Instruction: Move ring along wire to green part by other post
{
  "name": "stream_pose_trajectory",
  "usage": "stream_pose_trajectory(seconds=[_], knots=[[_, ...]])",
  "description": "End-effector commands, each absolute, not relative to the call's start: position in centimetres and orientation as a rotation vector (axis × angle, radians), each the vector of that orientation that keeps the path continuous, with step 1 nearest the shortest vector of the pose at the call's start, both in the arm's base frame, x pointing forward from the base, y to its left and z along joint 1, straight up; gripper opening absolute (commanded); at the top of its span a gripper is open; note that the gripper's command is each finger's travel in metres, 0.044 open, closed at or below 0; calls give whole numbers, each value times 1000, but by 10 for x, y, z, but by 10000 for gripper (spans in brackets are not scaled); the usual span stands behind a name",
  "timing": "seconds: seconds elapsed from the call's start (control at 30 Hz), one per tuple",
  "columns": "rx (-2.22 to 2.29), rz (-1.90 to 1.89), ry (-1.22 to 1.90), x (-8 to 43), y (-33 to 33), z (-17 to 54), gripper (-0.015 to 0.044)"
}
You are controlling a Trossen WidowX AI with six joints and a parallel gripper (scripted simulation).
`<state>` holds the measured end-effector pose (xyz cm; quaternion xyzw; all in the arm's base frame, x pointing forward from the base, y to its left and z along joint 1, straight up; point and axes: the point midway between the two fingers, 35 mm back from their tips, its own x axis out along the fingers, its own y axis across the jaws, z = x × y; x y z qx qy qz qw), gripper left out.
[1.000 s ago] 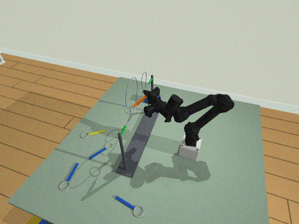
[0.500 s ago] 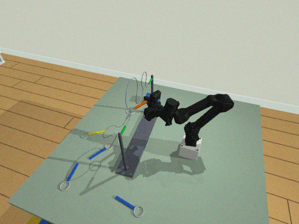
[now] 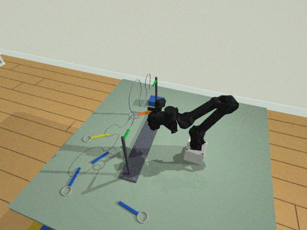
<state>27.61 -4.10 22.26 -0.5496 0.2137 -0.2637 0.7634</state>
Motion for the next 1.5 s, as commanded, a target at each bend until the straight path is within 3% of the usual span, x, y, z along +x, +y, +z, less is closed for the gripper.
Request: stream_pose_trajectory(seconds=[0.0, 0.53, 1.47], knots=[[-1099, -540, 455, 280, -37, 206, -150], [-831, -457, 422, 290, -18, 169, -150], [-190, -323, 438, 304, 71, 118, -150]])
